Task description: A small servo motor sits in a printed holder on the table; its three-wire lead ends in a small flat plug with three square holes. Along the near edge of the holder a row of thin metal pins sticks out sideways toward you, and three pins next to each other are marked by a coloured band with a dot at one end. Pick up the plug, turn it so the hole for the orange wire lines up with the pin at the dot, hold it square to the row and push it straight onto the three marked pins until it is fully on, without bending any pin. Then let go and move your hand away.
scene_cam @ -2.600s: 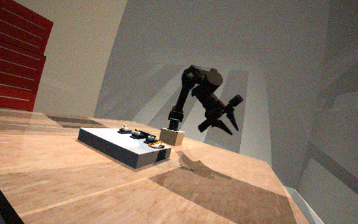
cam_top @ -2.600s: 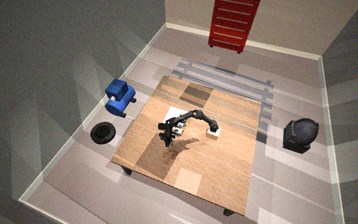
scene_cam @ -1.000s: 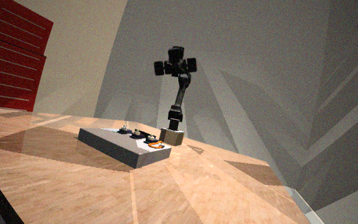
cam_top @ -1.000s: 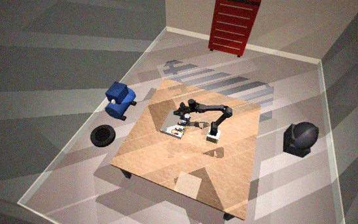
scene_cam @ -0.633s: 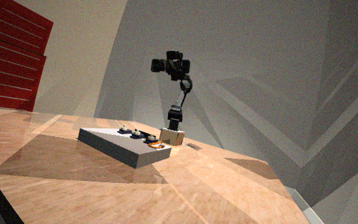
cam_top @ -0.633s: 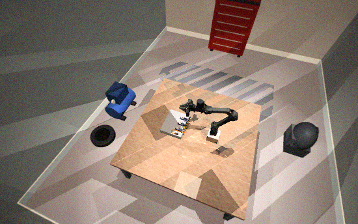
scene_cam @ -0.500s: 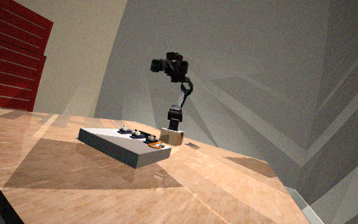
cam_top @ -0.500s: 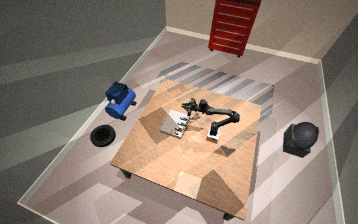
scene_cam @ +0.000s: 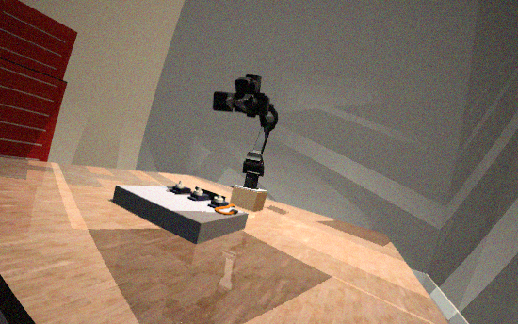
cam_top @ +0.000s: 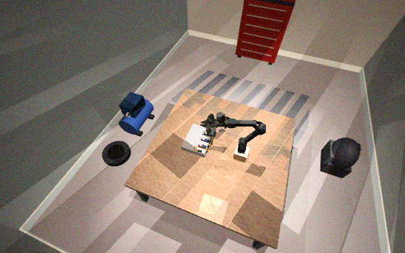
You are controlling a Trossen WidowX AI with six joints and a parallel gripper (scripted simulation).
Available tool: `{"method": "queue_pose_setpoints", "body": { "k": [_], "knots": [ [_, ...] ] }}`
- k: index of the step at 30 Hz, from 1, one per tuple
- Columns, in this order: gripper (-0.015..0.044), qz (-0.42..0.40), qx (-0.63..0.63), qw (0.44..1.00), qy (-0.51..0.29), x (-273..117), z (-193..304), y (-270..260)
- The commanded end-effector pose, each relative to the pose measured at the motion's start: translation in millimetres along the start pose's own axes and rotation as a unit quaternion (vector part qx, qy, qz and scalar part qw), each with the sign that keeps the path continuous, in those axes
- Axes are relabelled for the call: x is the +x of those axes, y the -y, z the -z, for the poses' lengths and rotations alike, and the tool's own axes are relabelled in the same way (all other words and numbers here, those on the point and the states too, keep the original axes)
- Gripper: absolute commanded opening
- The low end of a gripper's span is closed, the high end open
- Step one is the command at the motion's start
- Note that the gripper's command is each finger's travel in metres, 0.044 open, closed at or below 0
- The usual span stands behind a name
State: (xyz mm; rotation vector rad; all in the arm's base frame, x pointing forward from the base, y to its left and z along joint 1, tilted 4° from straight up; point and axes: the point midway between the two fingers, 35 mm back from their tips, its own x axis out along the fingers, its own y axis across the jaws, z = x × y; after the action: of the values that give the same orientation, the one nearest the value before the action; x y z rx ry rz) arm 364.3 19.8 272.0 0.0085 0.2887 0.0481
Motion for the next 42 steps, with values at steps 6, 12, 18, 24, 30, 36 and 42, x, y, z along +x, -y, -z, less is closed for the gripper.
{"method": "queue_pose_setpoints", "body": {
  "k": [6,12,18,24,30,36,42],
  "knots": [
    [0.0115,-0.011,-0.003,0.989,-0.149,44,44,-17],
    [0.0115,-0.017,-0.01,0.969,-0.247,65,79,-30],
    [0.0115,-0.02,-0.021,0.939,-0.343,80,116,-42],
    [0.0115,-0.02,-0.036,0.899,-0.435,89,153,-54],
    [0.0115,-0.017,-0.053,0.851,-0.522,92,191,-64],
    [0.0115,-0.012,-0.071,0.801,-0.595,90,223,-73],
    [0.0115,-0.011,-0.072,0.799,-0.597,92,233,-72]
  ]
}}
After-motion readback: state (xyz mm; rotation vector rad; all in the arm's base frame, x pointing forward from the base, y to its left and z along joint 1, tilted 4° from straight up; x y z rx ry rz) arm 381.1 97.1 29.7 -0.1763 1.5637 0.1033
